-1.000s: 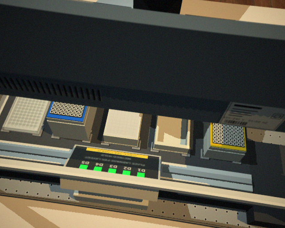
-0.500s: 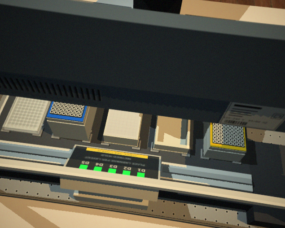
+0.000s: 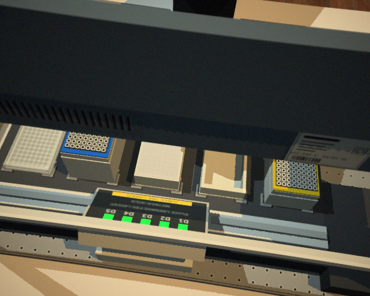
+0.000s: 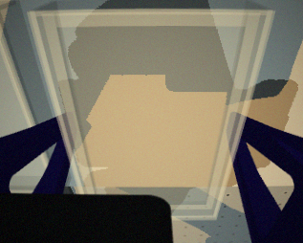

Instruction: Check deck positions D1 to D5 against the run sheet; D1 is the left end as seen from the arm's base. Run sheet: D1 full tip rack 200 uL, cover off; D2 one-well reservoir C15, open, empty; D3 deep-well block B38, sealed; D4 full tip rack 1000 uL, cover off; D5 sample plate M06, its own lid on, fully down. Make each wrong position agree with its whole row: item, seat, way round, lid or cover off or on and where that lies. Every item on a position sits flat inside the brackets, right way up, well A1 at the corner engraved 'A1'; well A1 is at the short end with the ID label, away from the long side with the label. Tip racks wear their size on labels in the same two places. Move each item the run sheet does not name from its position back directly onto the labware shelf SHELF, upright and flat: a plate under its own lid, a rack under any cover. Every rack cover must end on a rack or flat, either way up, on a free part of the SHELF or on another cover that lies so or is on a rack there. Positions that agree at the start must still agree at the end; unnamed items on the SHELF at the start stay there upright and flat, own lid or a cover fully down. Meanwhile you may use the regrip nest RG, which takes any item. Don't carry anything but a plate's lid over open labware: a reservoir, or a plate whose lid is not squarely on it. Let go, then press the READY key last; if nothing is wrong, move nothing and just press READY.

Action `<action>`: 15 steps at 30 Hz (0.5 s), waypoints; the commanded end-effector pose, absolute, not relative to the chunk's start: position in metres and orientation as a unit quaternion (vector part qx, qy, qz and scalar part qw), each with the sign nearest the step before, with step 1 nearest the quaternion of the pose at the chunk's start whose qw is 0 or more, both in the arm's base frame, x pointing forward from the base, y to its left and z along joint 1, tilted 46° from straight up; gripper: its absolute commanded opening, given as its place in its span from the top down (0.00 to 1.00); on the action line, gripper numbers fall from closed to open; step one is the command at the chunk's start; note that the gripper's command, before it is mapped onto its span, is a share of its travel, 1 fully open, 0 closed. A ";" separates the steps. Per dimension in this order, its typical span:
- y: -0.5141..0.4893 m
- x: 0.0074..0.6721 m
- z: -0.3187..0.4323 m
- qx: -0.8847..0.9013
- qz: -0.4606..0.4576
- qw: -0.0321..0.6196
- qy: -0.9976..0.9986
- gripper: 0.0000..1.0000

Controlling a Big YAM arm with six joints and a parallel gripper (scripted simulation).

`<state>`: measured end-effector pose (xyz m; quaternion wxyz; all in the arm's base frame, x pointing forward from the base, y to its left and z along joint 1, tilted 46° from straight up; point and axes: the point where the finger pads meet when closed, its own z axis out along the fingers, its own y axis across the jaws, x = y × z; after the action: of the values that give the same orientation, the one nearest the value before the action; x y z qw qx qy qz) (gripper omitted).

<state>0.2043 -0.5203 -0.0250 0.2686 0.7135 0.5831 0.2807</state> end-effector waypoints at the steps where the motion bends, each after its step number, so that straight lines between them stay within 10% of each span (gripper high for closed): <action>1: -0.531 0.200 -0.015 0.713 0.272 0.281 0.582 1.00; 15: -0.531 0.200 -0.015 0.713 0.272 0.281 0.582 1.00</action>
<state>0.2043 -0.5203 -0.0250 0.2686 0.7135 0.5831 0.2807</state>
